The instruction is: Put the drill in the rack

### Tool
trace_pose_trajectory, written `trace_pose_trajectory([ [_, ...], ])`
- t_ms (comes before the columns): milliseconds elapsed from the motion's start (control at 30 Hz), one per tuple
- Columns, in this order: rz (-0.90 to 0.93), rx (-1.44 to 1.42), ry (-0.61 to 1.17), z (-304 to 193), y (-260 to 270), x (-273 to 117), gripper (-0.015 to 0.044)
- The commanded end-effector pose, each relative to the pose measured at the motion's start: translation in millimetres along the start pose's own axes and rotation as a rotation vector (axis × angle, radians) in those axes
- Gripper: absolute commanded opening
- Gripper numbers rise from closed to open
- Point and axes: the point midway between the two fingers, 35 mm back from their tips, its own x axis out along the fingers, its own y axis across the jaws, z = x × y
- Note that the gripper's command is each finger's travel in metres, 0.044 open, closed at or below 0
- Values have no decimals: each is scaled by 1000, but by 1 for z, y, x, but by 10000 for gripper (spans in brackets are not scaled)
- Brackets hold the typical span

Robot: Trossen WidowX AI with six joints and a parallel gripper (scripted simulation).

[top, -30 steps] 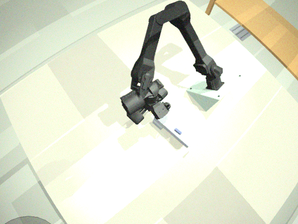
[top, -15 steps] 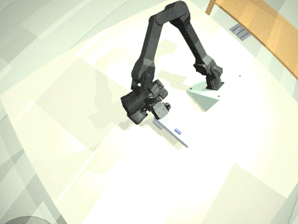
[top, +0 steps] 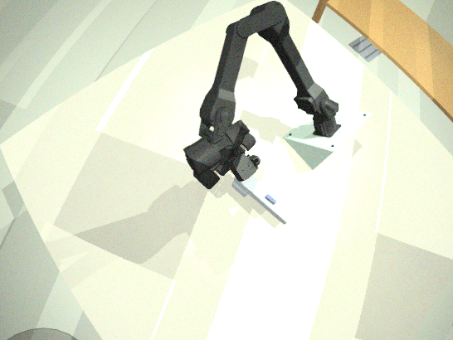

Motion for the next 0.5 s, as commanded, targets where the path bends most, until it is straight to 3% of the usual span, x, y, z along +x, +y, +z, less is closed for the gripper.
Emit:
trace_pose_trajectory([
  [0, 1, 7, -1, 0, 1, -2, 0],
  [467, 1, 7, -1, -7, 1, -1, 0],
])
